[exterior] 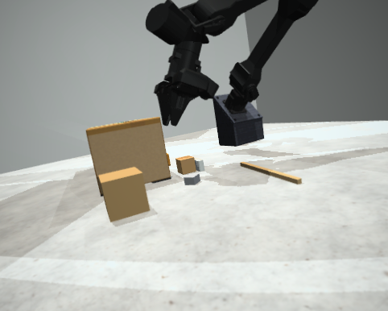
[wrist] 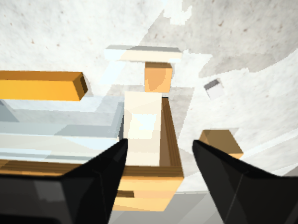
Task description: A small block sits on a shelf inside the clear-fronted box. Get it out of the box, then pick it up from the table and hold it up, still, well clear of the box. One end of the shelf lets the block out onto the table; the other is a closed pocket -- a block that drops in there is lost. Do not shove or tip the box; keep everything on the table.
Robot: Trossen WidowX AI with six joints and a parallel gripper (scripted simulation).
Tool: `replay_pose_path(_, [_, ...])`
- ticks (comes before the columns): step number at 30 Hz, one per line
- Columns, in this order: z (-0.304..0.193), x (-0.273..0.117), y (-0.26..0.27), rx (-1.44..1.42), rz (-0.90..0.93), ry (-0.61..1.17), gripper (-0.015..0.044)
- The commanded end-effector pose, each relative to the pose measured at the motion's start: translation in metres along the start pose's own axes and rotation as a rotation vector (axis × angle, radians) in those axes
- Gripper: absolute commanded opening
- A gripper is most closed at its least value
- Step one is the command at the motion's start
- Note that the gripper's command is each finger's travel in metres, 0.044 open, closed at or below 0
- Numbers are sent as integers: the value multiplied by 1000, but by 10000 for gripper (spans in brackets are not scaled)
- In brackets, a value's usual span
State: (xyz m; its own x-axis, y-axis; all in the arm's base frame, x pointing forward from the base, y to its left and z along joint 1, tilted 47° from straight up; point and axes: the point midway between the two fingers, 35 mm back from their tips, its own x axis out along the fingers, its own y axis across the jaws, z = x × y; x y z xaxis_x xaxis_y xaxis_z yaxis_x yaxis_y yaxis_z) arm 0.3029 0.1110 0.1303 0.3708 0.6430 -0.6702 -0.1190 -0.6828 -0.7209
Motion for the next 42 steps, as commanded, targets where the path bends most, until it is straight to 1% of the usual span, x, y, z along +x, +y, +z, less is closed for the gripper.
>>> replay_pose_path(1, [20, 34, 2, 8, -1, 2, 285])
replay_pose_path(8, [20, 35, 2, 8, -1, 2, 285])
replay_pose_path(42, [46, 84, -2, 9, -3, 2, 285])
